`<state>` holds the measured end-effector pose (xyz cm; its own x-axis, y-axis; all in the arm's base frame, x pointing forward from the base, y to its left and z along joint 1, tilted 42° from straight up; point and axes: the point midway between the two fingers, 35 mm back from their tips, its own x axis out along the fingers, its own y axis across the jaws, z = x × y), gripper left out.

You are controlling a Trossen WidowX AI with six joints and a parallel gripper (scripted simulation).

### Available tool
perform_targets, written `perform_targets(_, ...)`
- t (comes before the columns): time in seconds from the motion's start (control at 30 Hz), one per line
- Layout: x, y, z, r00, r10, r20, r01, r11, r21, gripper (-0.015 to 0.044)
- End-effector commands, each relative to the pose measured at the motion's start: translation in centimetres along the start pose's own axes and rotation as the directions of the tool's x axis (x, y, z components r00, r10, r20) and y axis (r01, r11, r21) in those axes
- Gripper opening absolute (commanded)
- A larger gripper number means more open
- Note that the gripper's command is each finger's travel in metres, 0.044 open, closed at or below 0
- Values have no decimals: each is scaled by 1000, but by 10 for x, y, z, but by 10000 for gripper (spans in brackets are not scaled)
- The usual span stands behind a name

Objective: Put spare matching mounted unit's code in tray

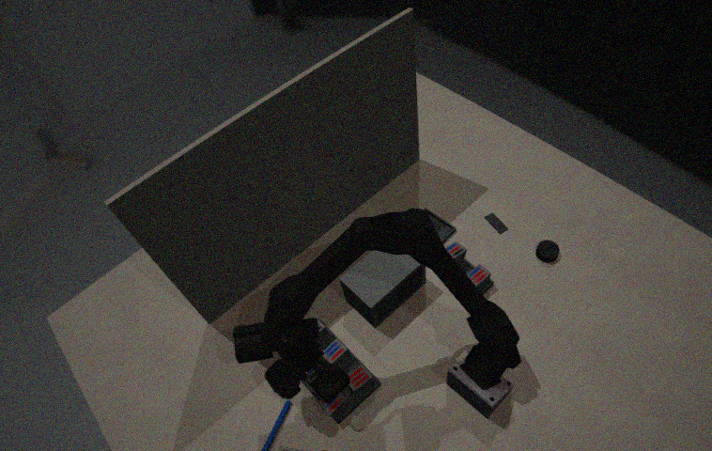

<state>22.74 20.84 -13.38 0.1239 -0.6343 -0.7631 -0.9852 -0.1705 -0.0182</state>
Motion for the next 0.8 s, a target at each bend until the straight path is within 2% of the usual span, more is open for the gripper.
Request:
perform_targets(0.0,7,2,-1,1000,4,-9,-4,1000,-8,300)
perform_targets(0.4,7,2,-1,1000,4,-9,-4,1000,-8,300)
perform_targets(0.57,6,2,-1,1000,6,-6,-6,1000,-2,169)
perform_targets(0.77,6,2,-1,1000,6,-6,-6,1000,-2,129)
